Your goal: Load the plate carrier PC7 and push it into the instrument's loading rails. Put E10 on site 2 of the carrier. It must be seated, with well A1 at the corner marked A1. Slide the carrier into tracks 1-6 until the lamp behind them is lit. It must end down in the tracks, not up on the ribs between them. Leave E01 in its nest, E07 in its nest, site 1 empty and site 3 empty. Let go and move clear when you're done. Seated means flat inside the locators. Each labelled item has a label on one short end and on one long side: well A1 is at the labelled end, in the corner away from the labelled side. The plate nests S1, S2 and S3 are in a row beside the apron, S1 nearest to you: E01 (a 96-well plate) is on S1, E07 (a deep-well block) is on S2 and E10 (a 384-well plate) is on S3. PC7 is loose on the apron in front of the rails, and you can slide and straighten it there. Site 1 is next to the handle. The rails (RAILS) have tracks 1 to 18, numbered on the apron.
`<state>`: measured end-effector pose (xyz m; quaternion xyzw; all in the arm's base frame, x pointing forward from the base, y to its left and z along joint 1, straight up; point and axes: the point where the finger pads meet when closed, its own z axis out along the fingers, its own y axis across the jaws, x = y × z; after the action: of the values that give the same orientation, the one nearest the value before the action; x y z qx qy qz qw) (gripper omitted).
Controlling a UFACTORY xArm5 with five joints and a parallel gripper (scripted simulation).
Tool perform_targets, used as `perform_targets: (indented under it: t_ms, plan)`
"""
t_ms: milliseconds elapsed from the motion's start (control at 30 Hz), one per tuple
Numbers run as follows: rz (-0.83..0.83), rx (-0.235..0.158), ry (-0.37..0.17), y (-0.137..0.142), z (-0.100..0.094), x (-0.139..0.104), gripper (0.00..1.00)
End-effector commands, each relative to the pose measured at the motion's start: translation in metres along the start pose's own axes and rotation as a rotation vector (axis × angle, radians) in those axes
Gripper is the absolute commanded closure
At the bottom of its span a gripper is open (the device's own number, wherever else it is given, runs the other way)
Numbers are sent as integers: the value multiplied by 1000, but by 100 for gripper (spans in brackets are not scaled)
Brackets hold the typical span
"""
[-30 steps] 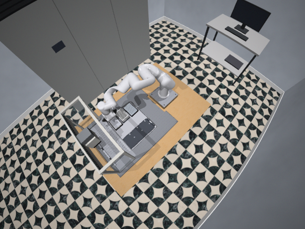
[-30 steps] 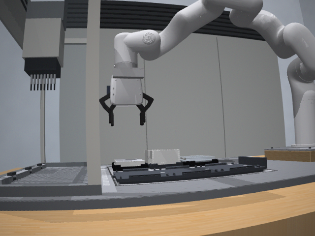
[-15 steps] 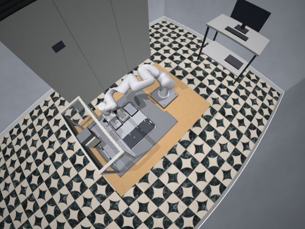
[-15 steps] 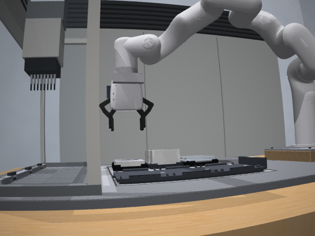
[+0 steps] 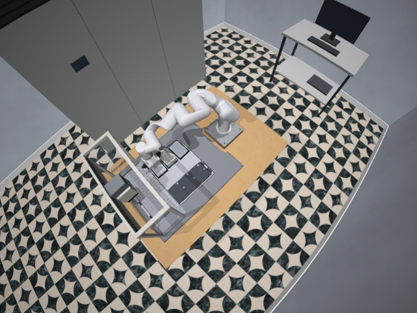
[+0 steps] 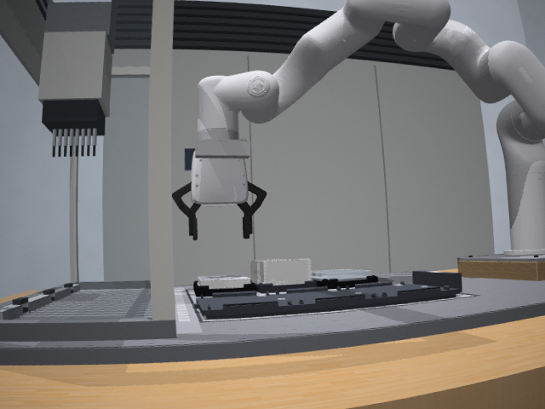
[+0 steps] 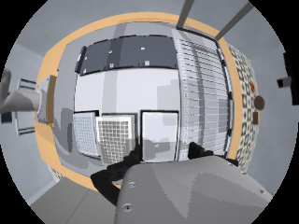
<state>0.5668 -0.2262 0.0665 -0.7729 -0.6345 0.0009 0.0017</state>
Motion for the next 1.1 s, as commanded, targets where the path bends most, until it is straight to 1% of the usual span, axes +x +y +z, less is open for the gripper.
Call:
perform_targets:
  t_ms: [0,967,1067]
  plan:
    - [0,-5,-1,2,3,0,0]
    - [0,-5,-1,2,48,0,0]
    - [0,-5,-1,2,49,0,0]
